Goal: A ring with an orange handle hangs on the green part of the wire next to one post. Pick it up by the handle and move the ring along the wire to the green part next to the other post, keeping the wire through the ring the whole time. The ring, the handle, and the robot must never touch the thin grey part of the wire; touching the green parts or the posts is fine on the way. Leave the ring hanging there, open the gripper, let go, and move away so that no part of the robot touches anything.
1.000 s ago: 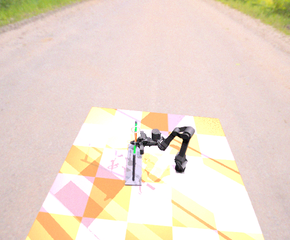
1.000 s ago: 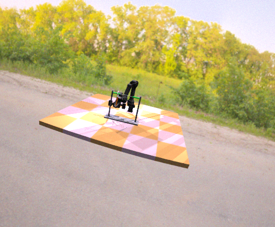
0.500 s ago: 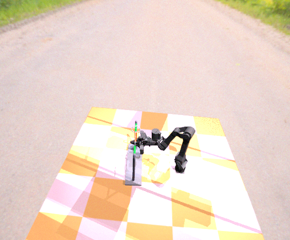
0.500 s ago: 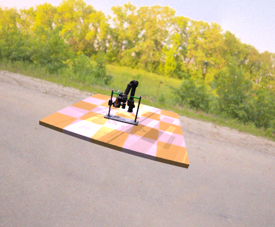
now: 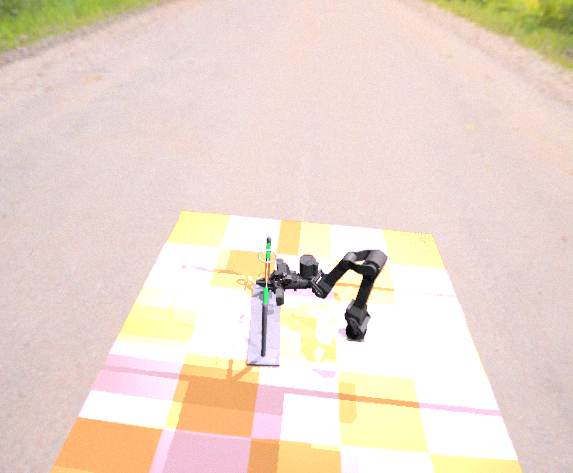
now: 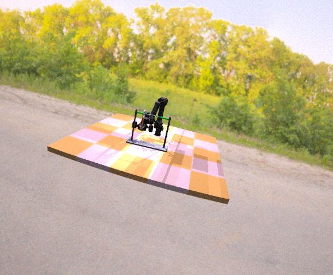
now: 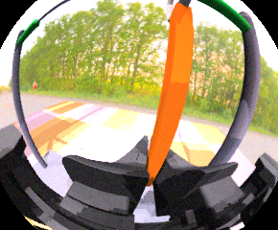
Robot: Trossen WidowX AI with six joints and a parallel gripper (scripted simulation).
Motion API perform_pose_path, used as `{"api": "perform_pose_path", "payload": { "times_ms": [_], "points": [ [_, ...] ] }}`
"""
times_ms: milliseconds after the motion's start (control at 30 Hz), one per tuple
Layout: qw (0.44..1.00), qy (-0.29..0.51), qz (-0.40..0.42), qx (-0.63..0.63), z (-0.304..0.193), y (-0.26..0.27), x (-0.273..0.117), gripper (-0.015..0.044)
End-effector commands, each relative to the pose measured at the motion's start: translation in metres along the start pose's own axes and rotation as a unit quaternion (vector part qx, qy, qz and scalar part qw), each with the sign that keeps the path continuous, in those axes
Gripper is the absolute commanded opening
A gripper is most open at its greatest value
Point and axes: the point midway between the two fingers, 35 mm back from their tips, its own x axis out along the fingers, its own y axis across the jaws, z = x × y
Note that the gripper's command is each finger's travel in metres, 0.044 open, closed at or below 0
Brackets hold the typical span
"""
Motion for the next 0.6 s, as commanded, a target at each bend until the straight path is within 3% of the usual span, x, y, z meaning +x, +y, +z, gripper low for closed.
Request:
{"api": "perform_pose_path", "payload": {
  "times_ms": [0,567],
  "points": [
    [1.000,0.000,-0.002,0.003,0.000,0.004,-0.001,-0.0150],
    [1.000,-0.001,-0.002,0.009,0.000,0.023,-0.001,-0.0150]
  ]
}}
